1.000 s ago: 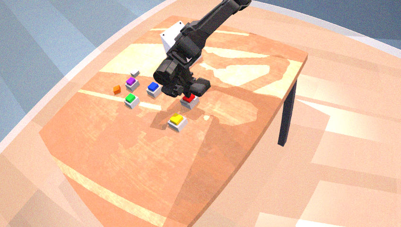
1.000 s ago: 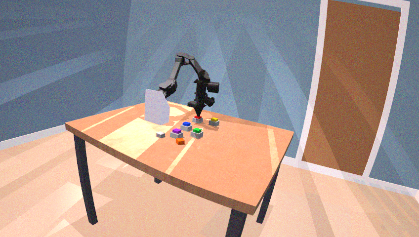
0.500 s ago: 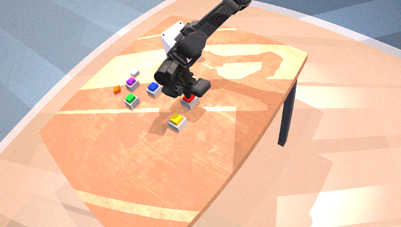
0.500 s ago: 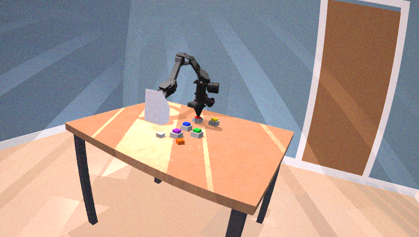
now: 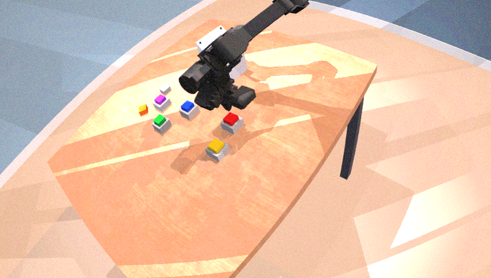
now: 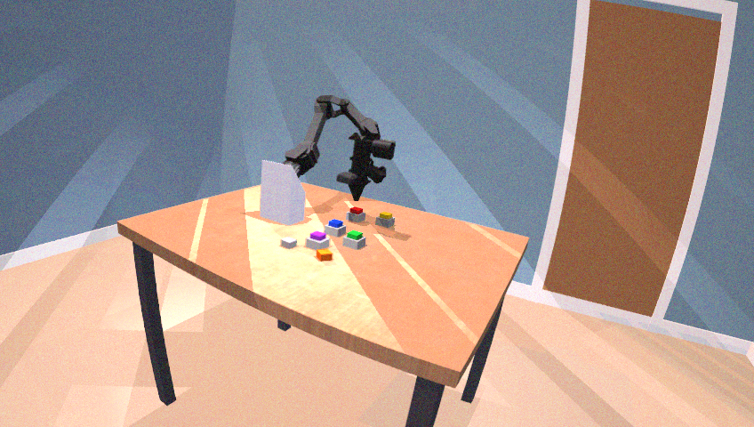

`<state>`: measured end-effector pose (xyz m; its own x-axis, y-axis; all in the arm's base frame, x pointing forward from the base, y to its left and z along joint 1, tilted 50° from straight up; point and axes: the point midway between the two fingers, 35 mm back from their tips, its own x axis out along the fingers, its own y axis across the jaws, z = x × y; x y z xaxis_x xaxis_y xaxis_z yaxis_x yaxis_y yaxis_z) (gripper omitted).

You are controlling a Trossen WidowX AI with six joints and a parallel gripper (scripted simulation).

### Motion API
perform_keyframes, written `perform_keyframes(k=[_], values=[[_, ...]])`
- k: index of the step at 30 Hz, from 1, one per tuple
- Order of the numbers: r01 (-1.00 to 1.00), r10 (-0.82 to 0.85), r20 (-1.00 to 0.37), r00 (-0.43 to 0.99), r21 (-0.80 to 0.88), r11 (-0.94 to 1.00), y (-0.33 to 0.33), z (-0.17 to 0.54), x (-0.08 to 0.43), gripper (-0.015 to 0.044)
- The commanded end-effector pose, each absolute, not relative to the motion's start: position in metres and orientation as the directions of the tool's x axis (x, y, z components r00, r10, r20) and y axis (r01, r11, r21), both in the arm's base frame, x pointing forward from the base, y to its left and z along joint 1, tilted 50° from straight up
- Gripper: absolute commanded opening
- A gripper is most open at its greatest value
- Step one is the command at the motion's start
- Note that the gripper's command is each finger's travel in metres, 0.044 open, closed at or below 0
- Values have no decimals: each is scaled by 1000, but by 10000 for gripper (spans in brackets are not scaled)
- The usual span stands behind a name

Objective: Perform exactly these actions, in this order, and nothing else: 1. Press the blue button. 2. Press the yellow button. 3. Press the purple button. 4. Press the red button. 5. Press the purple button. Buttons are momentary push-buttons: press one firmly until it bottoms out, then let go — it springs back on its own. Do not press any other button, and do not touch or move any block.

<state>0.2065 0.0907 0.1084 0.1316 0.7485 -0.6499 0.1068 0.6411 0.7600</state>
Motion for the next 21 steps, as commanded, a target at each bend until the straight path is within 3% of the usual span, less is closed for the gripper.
perform_keyframes(k=[1, 10, 21], values=[[104, 745, -652, 143, 758, 644, 68, 127, 207, 20], [111, 747, -649, 141, 760, 640, 43, 146, 202, 20], [184, 714, -689, 126, 723, 666, -40, 76, 240, 20]])
